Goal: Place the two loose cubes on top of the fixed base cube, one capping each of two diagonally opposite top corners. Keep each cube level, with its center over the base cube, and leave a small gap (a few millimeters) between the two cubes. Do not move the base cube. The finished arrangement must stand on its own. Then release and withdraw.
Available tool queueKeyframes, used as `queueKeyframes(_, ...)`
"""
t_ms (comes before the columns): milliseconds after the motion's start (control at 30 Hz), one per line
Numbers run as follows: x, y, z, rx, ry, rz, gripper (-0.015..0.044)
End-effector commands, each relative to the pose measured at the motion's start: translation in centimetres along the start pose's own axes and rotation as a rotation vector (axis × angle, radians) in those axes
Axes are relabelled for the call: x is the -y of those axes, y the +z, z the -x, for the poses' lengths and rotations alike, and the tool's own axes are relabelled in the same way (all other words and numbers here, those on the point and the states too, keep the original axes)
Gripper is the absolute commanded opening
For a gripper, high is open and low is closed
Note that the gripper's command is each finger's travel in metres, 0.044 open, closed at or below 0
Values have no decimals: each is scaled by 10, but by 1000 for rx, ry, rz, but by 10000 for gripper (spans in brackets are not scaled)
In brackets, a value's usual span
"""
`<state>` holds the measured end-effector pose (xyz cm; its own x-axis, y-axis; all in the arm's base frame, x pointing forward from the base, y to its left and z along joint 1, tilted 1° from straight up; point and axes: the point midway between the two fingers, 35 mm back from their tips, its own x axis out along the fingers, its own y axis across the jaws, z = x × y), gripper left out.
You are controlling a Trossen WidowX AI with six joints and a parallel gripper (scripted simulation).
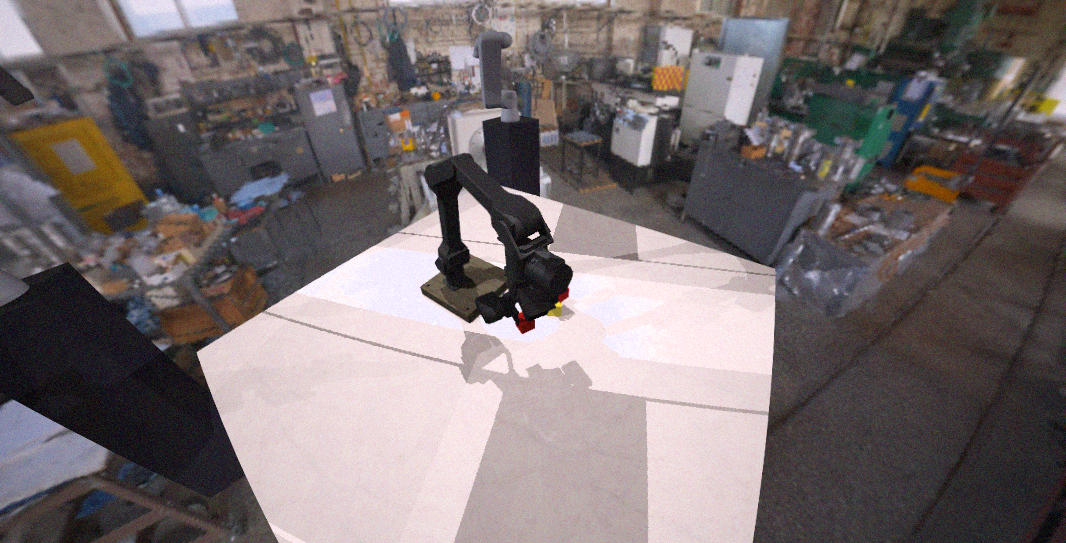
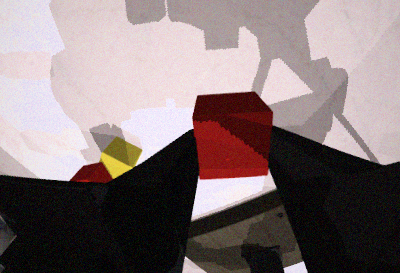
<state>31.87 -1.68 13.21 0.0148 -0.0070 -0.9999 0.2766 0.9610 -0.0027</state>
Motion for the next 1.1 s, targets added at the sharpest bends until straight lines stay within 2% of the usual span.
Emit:
queueKeyframes(0,-10,-5,2,10,-2,132,105)
queueKeyframes(1067,-93,-59,-1,8,0,1348,105)
